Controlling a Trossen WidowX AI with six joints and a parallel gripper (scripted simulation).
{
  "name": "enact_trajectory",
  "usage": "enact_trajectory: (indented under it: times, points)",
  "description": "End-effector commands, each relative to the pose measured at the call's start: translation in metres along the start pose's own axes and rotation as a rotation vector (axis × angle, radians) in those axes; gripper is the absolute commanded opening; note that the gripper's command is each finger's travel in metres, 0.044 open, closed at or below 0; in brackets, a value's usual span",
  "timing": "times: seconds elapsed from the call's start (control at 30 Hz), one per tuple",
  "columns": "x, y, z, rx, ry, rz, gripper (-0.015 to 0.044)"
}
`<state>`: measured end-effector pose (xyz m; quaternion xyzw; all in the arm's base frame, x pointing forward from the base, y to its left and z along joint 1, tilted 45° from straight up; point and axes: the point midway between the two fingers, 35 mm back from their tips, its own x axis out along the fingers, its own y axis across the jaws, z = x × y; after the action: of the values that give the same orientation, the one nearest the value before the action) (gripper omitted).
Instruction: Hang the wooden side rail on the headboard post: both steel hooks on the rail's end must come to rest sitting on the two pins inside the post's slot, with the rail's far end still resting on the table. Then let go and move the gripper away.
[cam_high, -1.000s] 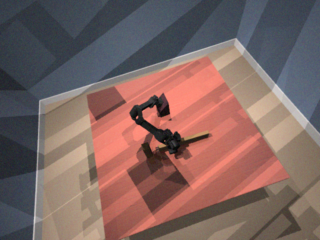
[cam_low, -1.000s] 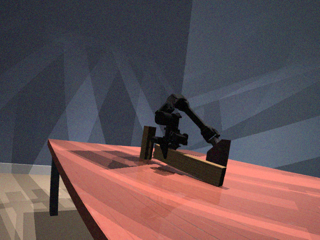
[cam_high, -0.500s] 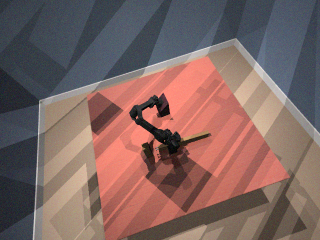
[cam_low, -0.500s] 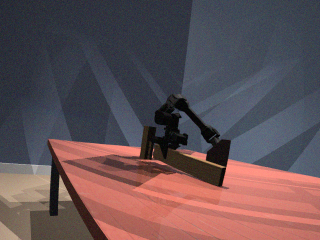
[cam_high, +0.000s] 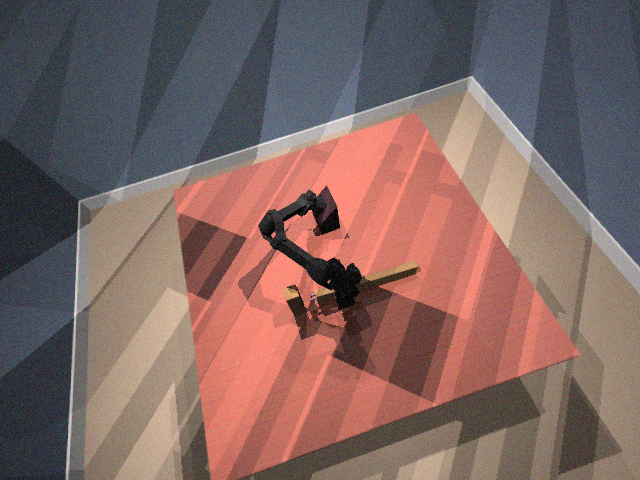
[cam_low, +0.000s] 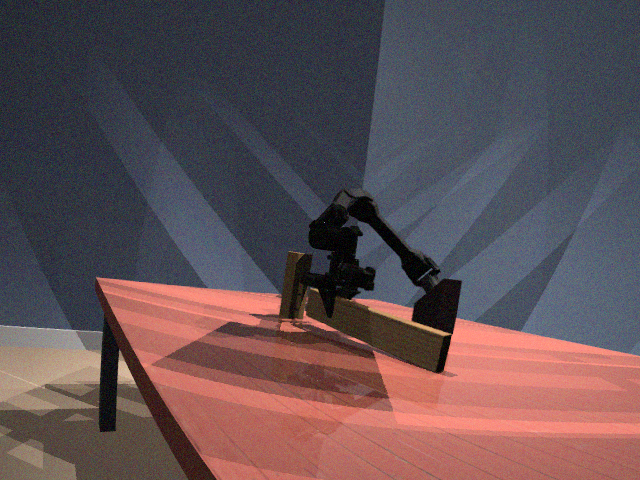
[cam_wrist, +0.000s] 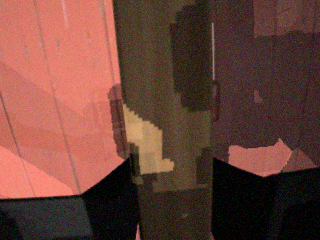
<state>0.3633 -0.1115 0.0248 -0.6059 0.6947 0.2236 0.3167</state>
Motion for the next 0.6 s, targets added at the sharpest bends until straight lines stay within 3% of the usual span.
enact_trajectory:
  times: [0.0,0.57]
  points:
    - [-0.0053,-0.0026,-0.0017,0.001,-0.002,-0.013,0.0000]
    - [-0.0054,-0.0023,-0.0036,0.001,-0.002,-0.013,0.0000]
